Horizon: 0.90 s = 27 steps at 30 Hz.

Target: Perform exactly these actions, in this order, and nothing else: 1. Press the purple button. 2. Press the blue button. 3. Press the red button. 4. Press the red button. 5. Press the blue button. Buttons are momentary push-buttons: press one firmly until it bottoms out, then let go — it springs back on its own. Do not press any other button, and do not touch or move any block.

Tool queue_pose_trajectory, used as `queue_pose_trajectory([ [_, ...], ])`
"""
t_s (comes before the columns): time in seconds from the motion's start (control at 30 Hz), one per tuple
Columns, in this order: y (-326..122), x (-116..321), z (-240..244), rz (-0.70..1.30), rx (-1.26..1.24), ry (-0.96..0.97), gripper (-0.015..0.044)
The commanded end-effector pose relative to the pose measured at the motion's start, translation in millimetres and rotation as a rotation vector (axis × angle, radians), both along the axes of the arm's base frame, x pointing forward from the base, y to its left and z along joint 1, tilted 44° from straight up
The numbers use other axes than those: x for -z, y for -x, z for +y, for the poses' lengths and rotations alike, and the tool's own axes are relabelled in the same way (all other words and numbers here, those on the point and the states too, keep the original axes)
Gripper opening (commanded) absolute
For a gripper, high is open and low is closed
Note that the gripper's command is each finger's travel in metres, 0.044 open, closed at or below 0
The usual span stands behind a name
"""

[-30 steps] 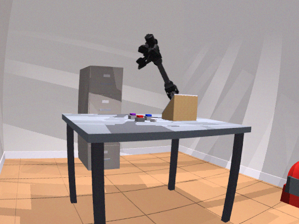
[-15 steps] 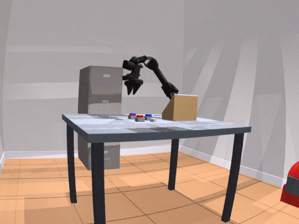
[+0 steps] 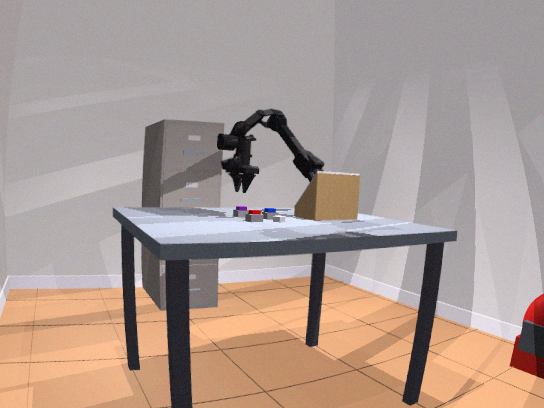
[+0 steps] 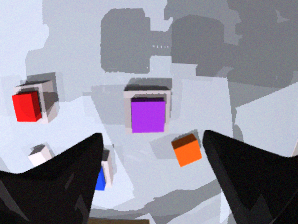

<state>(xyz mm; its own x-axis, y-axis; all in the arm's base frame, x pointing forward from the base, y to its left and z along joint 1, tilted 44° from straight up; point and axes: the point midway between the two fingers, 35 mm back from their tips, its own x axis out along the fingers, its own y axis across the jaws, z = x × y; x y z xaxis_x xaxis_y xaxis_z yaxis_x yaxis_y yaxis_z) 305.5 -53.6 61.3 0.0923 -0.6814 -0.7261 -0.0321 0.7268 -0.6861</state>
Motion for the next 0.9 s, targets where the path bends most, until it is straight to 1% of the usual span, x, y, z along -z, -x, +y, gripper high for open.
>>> queue_pose_trajectory([
  [0.0,4.1,20.2,-20.1,0.021,0.003,0.012,0.019],
  [0.2,4.1,20.2,-20.1,0.021,0.003,0.012,0.0032],
  [0.23,4.1,20.2,-20.1,0.021,0.003,0.012,0.002],
  [0.6,4.1,20.4,-20.2,0.021,0.003,0.012,0.002],
  [0.87,2.8,28.9,-28.2,0.021,0.003,0.012,0.002],
])
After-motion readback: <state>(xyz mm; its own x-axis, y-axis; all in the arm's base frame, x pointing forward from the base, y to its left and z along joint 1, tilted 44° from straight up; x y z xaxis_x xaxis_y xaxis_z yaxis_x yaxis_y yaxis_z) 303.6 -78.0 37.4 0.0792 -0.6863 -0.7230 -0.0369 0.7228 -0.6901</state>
